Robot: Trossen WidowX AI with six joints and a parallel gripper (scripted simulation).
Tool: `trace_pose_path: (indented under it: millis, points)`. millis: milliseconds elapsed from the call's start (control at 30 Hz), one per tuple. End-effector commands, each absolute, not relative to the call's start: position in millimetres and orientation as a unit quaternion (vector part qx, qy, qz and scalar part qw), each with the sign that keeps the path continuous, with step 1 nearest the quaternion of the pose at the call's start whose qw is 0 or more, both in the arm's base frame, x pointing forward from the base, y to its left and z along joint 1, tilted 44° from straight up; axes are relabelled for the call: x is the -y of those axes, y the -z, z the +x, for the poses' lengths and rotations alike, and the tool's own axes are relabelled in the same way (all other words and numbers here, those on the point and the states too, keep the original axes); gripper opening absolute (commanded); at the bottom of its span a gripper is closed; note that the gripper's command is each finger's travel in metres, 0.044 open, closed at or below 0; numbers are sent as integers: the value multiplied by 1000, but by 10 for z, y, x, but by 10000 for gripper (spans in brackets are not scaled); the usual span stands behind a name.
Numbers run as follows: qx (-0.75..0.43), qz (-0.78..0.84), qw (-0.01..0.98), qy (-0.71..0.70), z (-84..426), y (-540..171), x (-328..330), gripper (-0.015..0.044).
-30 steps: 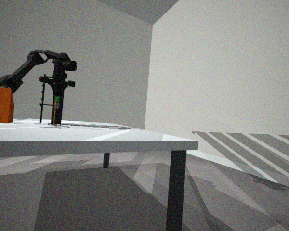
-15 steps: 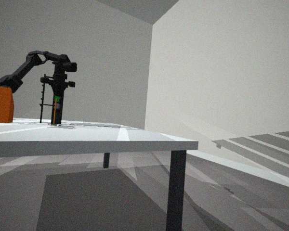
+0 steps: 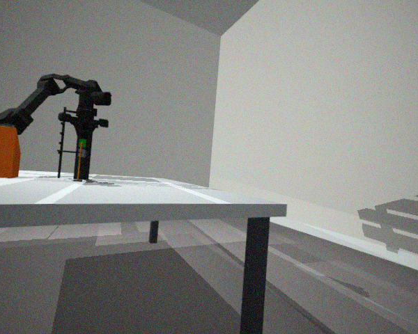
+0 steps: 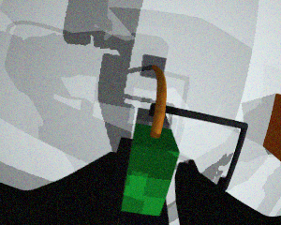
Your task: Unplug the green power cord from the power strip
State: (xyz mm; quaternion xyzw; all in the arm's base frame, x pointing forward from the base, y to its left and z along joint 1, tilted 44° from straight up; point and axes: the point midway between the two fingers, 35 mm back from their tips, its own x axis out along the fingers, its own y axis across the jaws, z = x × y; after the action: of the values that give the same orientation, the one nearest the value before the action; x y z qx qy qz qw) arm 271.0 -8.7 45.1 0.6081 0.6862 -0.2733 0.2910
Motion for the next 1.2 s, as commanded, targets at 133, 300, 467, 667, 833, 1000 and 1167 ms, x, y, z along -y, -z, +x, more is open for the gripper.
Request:
trace_pose_path:
  millis: [133,300,467,667,833,1000,1167]
  points:
    - [-688,608,286,274,2679,-390,17,160]
    - [-687,607,290,273,2697,-404,33,134]
    - [-687,607,290,273,2697,-404,33,42]
    - [-687,607,290,273,2697,-404,33,2]
    - [-687,607,290,274,2704,-379,63,0]
    - [-687,607,290,274,2717,-327,123,0]
    - [-687,607,290,275,2728,-274,185,0]
